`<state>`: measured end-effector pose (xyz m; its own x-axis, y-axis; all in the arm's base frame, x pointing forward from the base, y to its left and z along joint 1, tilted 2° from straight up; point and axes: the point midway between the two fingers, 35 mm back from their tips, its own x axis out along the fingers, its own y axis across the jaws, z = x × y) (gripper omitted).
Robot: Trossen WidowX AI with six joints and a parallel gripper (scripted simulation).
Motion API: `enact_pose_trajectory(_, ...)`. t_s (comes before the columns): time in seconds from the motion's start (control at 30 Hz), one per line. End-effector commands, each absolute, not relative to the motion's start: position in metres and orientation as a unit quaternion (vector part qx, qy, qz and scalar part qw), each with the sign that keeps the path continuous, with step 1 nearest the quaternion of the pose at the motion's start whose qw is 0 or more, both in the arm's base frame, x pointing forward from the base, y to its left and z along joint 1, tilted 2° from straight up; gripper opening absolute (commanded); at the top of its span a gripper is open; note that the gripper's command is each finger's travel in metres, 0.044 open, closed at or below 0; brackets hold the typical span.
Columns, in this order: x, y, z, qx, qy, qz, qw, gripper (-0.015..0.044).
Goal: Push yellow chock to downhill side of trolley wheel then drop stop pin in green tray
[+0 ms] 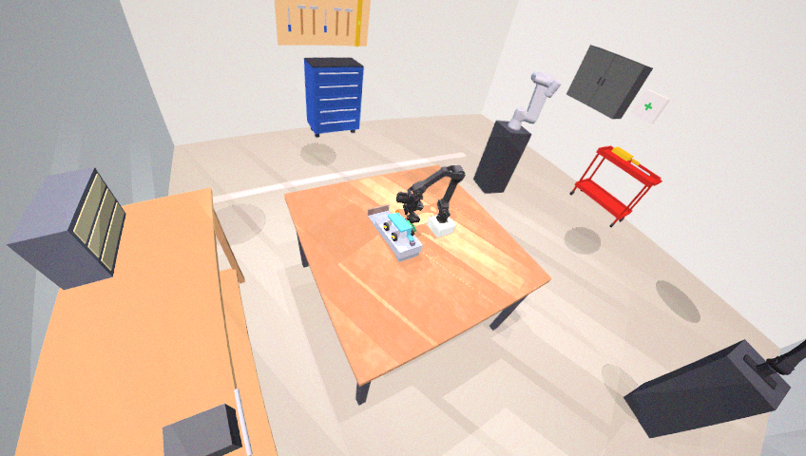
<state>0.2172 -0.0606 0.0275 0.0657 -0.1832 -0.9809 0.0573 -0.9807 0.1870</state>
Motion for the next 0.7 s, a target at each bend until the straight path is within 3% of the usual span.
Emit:
enact_pose_trajectory(0.0, 0.217, -0.058, 0.026, 0.725, -0.046, -0.682, 0.088, 0.019)
enact_pose_trajectory(0.67, 0.217, -0.046, 0.021, 0.725, -0.045, -0.682, 0.088, 0.019)
